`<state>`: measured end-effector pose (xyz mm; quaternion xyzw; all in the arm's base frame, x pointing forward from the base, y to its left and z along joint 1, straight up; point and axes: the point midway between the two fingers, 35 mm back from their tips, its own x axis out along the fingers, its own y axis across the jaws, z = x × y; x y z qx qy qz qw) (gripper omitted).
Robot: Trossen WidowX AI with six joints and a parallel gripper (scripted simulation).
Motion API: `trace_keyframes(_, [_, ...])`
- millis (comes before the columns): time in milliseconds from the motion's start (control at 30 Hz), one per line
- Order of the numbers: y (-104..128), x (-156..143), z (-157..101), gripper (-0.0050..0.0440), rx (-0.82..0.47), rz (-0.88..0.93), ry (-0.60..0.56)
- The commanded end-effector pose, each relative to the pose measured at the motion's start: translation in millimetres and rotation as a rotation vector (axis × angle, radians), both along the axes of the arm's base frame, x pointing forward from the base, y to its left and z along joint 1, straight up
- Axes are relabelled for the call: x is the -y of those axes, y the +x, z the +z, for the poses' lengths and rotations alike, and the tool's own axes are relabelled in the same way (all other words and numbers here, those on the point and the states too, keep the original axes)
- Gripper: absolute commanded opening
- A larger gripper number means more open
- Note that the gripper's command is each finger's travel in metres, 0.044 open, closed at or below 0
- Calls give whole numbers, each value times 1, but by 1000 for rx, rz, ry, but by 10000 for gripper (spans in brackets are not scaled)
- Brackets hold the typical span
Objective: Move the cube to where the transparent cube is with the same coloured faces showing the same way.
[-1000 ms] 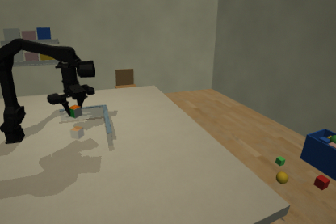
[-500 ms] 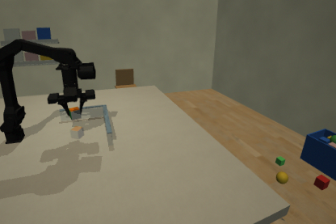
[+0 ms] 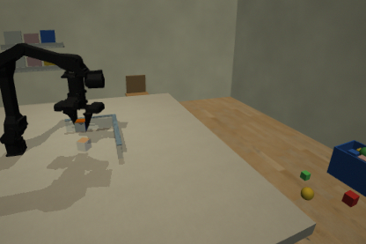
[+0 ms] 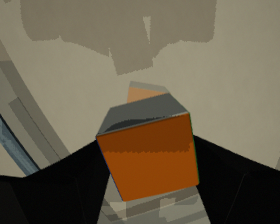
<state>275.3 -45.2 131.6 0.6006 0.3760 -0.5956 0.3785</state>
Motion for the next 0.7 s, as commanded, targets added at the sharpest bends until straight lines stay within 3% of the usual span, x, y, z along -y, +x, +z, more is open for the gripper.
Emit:
trace_keyframes(0, [0, 1, 2, 0, 13, -92, -3])
trace_keyframes(667, [0, 1, 1, 0, 14, -143, -2])
